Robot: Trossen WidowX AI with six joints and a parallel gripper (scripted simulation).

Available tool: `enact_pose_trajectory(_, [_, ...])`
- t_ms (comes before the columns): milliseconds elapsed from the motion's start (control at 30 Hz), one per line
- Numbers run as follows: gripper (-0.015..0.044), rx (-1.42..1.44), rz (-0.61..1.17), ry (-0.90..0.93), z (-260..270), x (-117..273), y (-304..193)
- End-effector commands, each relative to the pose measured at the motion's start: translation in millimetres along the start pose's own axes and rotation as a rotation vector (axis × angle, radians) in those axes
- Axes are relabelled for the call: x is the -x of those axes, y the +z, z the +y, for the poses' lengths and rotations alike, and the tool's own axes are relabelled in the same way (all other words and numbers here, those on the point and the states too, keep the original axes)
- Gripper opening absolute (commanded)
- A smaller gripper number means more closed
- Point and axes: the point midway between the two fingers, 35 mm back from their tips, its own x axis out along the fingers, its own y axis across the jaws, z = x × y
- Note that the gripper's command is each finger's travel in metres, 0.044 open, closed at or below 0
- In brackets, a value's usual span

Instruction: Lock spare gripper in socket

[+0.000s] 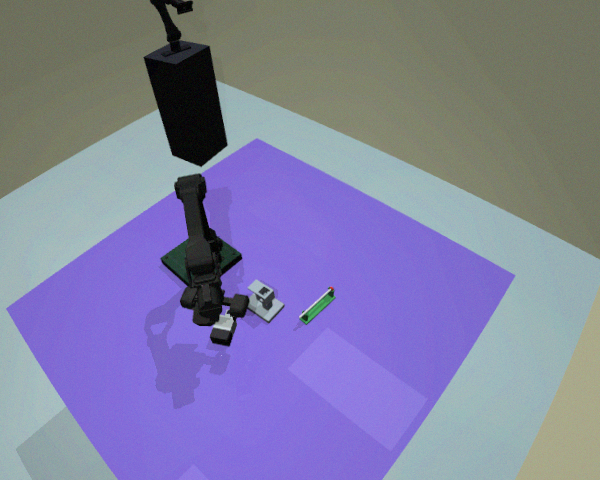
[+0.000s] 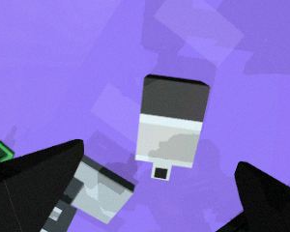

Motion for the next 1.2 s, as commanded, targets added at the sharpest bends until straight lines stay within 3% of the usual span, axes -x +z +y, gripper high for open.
enact_pose_trajectory(0, [0.044, -0.005, 0.02, -0.013, -3, -25, -3])
enact_pose_trajectory(133, [0.044, -0.005, 0.02, -0.014, -6, -45, -4])
enact_pose_trajectory(1167, [0.044, -0.005, 0.02, -0.014, -8, -92, -4])
